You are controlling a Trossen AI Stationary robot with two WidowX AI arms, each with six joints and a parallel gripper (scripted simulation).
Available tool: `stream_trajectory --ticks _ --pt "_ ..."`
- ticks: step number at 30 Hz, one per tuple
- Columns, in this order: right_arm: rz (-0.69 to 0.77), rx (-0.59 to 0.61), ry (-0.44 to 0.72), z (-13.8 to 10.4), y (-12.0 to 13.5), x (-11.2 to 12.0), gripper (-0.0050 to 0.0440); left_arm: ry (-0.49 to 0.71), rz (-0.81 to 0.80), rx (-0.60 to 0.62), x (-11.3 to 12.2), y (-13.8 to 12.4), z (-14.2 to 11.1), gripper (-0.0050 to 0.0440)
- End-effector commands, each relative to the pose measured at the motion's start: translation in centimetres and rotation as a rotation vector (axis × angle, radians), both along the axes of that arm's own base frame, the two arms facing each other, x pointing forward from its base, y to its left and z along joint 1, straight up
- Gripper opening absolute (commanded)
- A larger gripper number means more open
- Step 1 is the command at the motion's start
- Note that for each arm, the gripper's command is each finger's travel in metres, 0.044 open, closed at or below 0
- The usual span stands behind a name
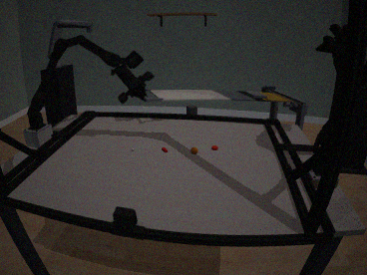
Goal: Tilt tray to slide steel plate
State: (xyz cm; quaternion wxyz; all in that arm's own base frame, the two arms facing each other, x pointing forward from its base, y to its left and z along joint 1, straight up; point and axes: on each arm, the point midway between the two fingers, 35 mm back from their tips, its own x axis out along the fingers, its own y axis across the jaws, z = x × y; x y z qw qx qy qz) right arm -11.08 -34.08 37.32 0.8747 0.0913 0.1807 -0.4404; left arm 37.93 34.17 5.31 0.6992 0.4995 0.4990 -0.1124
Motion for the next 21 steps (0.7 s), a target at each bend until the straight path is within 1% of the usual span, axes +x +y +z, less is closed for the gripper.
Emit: stream_trajectory --ticks 1,21 --pt "0.002 -0.002 -0.001 0.0 0.0 0.0 0.0440 -0.028 0.003 0.024 0.2 0.2 2.1 0.0000" --pt "0.002 -0.002 -0.001 0.0 0.0 0.0 0.0440 -0.042 0.003 0.034 0.3 0.3 3.5 0.0000"
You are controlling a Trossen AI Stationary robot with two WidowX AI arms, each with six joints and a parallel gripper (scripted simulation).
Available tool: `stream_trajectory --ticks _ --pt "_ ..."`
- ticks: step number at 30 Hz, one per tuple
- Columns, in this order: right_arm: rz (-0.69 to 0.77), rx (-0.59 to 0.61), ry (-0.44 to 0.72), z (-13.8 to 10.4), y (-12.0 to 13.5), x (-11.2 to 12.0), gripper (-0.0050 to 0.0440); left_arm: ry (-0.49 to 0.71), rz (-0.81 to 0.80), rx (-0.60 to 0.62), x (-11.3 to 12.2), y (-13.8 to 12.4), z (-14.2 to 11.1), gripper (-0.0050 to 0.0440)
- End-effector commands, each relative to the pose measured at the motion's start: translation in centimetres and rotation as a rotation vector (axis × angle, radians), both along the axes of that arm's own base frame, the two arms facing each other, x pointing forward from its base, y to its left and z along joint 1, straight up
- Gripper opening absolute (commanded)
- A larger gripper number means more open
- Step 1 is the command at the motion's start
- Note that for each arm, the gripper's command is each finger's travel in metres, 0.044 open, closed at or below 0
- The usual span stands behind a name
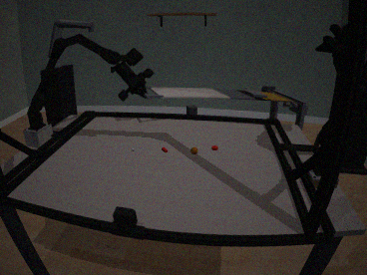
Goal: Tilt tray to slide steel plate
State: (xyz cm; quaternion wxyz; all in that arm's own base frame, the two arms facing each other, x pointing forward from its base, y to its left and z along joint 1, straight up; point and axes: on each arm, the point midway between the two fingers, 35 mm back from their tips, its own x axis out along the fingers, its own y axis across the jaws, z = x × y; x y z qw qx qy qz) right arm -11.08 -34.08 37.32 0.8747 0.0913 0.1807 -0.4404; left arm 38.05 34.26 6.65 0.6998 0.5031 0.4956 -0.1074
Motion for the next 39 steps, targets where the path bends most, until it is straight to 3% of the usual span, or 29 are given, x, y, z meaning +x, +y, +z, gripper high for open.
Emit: stream_trajectory --ticks 1,39 --pt "0.002 -0.002 -0.001 0.0 0.0 0.0 0.0440 -0.032 0.003 0.026 0.2 0.2 2.3 0.0000" --pt "0.002 -0.002 -0.001 0.0 0.0 0.0 0.0440 -0.058 0.003 0.045 0.5 0.5 4.9 0.0000"
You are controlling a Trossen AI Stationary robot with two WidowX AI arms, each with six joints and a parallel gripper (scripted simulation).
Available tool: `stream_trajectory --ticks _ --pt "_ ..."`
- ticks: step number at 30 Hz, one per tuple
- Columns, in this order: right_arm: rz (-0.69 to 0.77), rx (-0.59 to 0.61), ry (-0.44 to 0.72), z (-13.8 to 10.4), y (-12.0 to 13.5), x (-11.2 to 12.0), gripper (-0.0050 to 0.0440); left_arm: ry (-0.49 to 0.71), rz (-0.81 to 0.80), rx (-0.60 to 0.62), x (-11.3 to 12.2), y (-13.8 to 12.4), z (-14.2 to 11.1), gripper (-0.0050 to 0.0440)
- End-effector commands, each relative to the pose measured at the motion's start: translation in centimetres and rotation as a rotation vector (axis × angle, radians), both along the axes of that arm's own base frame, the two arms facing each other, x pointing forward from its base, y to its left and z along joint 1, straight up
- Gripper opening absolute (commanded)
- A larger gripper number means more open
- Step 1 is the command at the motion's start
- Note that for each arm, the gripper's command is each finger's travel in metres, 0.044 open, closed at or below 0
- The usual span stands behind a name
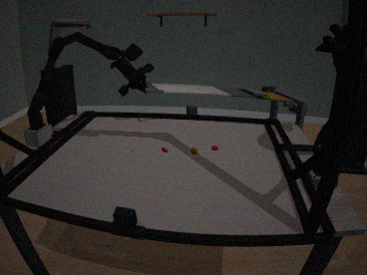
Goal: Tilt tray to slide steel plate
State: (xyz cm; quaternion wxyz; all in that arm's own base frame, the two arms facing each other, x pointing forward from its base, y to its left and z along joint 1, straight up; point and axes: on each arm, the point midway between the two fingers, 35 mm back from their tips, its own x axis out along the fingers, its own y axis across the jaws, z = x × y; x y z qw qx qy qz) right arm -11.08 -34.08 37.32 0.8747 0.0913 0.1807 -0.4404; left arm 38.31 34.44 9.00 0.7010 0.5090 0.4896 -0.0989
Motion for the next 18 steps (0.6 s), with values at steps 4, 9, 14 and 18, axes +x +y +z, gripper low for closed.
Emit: stream_trajectory --ticks 4,9,14,18 --pt "0.002 -0.002 -0.001 0.0 0.0 0.0 0.0440 -0.042 0.003 0.033 0.3 0.3 2.9 0.0000" --pt "0.002 -0.002 -0.001 0.0 0.0 0.0 0.0440 -0.044 0.003 0.035 0.3 0.3 3.1 0.0000" --pt "0.002 -0.002 -0.001 0.0 0.0 0.0 0.0440 -0.047 0.003 0.037 0.1 0.2 1.6 0.0000" --pt "0.002 -0.002 -0.001 0.0 0.0 0.0 0.0440 -0.019 0.002 0.017 -0.4 -0.2 -3.8 0.0000"
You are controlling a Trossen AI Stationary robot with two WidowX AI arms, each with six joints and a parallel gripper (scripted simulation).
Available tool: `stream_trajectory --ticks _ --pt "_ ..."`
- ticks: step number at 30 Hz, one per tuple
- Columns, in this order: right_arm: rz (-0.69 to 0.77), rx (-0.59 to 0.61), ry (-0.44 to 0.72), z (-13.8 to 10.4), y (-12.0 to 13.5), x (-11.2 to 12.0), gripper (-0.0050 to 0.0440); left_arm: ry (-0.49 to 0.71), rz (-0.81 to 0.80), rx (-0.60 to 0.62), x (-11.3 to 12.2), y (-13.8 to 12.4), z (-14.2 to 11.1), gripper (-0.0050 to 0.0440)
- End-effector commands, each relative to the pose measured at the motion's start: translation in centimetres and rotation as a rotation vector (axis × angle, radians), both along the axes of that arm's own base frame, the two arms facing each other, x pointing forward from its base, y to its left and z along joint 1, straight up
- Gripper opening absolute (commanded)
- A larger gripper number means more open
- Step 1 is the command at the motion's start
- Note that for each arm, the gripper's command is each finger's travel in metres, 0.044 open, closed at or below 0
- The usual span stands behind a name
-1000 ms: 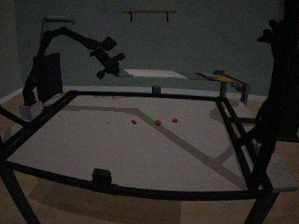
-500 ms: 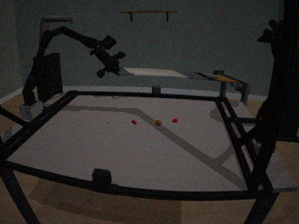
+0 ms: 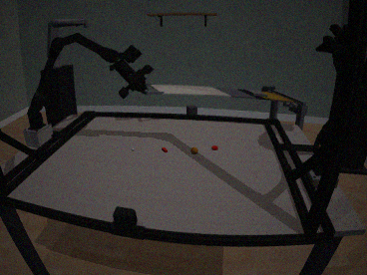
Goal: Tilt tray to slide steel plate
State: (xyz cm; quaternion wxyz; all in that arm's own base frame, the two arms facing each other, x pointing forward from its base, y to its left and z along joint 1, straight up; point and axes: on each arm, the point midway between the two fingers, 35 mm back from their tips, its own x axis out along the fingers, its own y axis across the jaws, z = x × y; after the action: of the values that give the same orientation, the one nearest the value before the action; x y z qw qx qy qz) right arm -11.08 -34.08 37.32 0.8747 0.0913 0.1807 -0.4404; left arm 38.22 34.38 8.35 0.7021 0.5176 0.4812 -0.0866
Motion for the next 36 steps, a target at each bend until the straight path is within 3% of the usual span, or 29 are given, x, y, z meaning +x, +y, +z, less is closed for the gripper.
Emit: stream_trajectory --ticks 1,36 --pt "0.002 -0.002 -0.001 0.0 0.0 0.0 0.0440 0.013 0.002 -0.008 -0.3 -0.1 -3.1 0.0000" --pt "0.002 -0.002 -0.001 0.0 0.0 0.0 0.0440 0.025 0.002 -0.017 -0.1 0.0 -0.7 0.0000"
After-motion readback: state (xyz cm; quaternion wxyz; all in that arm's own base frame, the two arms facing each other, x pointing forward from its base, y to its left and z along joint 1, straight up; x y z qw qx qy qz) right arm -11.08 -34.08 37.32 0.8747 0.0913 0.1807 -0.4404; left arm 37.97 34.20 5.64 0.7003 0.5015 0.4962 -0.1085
